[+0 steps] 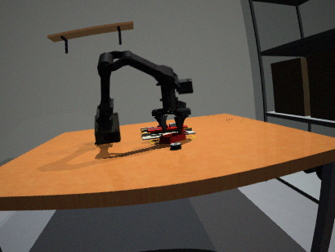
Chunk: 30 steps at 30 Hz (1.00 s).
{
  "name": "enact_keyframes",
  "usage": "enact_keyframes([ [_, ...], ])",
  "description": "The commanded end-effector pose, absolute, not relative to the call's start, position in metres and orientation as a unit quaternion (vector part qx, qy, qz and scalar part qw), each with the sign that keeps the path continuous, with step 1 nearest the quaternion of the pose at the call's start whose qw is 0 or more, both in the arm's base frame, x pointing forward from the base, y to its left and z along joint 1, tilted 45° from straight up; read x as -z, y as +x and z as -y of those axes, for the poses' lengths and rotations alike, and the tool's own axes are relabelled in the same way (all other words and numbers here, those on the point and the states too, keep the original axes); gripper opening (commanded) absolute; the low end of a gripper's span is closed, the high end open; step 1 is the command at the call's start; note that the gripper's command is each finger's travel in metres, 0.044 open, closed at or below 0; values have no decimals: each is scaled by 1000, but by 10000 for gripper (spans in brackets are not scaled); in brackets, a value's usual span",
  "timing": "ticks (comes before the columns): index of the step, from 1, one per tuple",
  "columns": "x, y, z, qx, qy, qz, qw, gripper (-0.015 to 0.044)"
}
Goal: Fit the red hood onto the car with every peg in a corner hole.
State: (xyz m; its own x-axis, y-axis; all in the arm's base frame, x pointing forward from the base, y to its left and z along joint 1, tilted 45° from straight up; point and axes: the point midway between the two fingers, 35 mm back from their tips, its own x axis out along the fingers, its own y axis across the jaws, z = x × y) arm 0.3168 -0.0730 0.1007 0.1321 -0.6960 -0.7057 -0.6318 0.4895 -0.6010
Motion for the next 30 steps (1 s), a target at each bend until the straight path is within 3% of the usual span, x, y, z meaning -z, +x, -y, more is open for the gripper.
enact_keyframes([
  [1, -99, 316, 75, 28, -507, -659, 555, 440],
  [30, -89, 318, 85, 28, -507, -659, 555, 440],
])
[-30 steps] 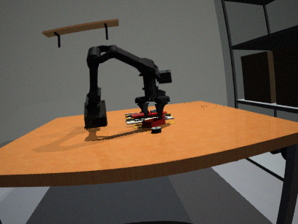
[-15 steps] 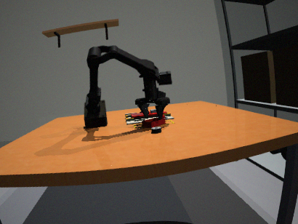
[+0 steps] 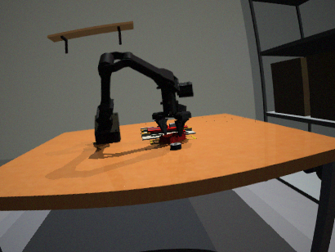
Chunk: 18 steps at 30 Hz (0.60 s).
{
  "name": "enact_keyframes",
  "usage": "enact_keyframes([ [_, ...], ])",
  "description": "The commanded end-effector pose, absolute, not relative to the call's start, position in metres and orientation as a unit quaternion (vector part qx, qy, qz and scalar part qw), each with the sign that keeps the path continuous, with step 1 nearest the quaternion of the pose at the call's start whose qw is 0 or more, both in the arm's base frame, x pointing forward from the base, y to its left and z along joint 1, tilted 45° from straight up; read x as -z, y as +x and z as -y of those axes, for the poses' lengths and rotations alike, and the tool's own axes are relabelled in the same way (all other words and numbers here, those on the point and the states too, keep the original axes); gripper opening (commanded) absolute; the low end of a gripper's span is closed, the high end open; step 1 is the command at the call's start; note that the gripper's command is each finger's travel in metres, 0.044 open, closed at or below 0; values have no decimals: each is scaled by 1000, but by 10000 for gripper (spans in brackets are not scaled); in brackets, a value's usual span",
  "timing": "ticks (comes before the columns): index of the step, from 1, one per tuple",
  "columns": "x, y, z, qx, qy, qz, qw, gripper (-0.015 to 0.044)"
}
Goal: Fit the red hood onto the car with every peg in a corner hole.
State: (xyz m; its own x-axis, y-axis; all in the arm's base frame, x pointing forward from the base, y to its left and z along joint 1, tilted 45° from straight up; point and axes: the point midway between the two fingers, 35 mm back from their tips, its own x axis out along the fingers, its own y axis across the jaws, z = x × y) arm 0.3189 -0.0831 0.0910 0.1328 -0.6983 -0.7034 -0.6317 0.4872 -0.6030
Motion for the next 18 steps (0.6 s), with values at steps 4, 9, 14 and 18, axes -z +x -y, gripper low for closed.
enact_keyframes([
  [4, -87, 318, 86, 28, -507, -659, 555, 440],
  [9, -89, 319, 85, 30, -506, -658, 557, 361],
  [14, -89, 319, 85, 30, -506, -658, 557, 328],
  [18, -89, 319, 85, 30, -506, -658, 557, 301],
])
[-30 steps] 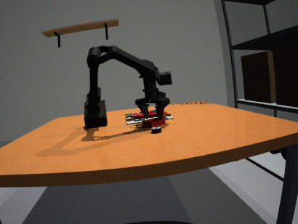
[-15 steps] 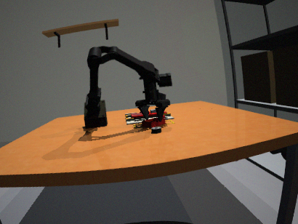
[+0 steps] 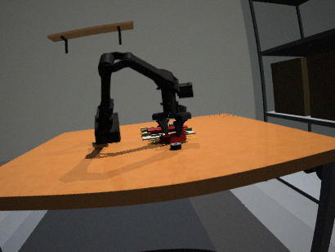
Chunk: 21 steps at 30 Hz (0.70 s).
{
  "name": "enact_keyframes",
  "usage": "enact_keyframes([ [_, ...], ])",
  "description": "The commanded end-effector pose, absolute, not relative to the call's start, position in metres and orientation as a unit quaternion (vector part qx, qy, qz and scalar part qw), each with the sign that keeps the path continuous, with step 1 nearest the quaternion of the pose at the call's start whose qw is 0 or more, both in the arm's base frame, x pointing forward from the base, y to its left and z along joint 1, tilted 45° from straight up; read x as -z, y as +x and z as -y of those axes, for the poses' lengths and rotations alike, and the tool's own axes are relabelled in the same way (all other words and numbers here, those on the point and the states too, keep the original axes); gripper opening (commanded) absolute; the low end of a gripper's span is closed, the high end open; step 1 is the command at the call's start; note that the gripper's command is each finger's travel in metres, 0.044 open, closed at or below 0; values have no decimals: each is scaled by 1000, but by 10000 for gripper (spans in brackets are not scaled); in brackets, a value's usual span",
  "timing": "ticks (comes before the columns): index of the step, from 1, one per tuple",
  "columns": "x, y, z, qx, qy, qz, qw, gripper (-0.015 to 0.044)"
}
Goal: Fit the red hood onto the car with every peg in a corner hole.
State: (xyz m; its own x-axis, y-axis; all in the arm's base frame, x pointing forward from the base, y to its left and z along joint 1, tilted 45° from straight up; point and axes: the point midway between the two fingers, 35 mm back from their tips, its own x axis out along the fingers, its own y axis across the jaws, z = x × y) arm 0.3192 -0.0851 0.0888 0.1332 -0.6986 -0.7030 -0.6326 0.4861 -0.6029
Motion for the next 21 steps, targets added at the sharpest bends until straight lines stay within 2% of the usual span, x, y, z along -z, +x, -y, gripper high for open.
enact_keyframes([
  [1, -89, 319, 85, 30, -506, -658, 557, 295],
  [2, -89, 319, 85, 30, -506, -658, 557, 288],
  [13, -96, 318, 77, 29, -506, -658, 557, 0],
  [21, -111, 315, 63, 29, -506, -658, 558, 0],
])
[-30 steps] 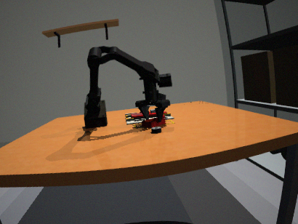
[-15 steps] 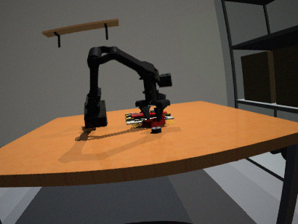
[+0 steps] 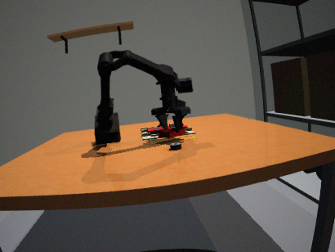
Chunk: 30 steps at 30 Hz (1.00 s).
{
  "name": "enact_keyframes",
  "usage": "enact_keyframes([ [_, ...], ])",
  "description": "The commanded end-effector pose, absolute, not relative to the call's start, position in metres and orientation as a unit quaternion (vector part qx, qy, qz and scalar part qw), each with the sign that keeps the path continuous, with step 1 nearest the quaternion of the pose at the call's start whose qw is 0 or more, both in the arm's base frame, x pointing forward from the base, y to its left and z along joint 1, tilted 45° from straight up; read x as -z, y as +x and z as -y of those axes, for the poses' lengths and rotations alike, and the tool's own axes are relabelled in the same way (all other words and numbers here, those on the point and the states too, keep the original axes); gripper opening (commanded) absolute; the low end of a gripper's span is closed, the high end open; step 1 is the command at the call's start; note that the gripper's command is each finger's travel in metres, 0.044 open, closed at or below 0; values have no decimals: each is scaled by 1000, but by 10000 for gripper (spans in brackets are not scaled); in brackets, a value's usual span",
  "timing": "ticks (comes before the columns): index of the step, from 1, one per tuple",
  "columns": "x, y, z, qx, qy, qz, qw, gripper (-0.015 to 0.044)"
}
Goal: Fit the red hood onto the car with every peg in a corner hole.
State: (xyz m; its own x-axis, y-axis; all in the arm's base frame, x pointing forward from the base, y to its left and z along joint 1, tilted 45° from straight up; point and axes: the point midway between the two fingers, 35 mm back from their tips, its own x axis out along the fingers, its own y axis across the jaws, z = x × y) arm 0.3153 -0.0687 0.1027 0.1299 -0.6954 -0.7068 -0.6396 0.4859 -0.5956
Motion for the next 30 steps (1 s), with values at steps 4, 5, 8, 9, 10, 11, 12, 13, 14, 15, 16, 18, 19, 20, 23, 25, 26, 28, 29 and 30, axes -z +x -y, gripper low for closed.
enact_keyframes([
  [4, -119, 314, 55, 29, -505, -658, 558, 0],
  [5, -121, 313, 53, 29, -505, -658, 558, 0],
  [8, -126, 312, 47, 28, -505, -658, 558, 0],
  [9, -128, 312, 45, 28, -505, -658, 558, 0],
  [10, -130, 312, 43, 28, -505, -658, 558, 0],
  [11, -132, 311, 41, 28, -505, -658, 558, 0],
  [12, -134, 311, 40, 28, -505, -658, 558, 0],
  [13, -135, 311, 38, 28, -505, -658, 558, 0],
  [14, -137, 310, 37, 28, -505, -658, 558, 0],
  [15, -138, 310, 35, 28, -505, -658, 558, 0],
  [16, -140, 310, 34, 28, -505, -658, 558, 0],
  [18, -142, 309, 31, 28, -505, -658, 558, 0],
  [19, -143, 309, 30, 28, -505, -658, 558, 0],
  [20, -144, 309, 29, 28, -505, -658, 558, 0],
  [23, -146, 309, 27, 28, -505, -658, 558, 0],
  [25, -143, 309, 30, 24, -508, -658, 555, 0],
  [26, -143, 309, 30, 21, -511, -659, 552, 0],
  [28, -142, 309, 29, 8, -522, -659, 542, 0],
  [29, -142, 309, 29, 1, -527, -659, 536, 0],
  [30, -142, 309, 29, -6, -533, -659, 531, 0],
])
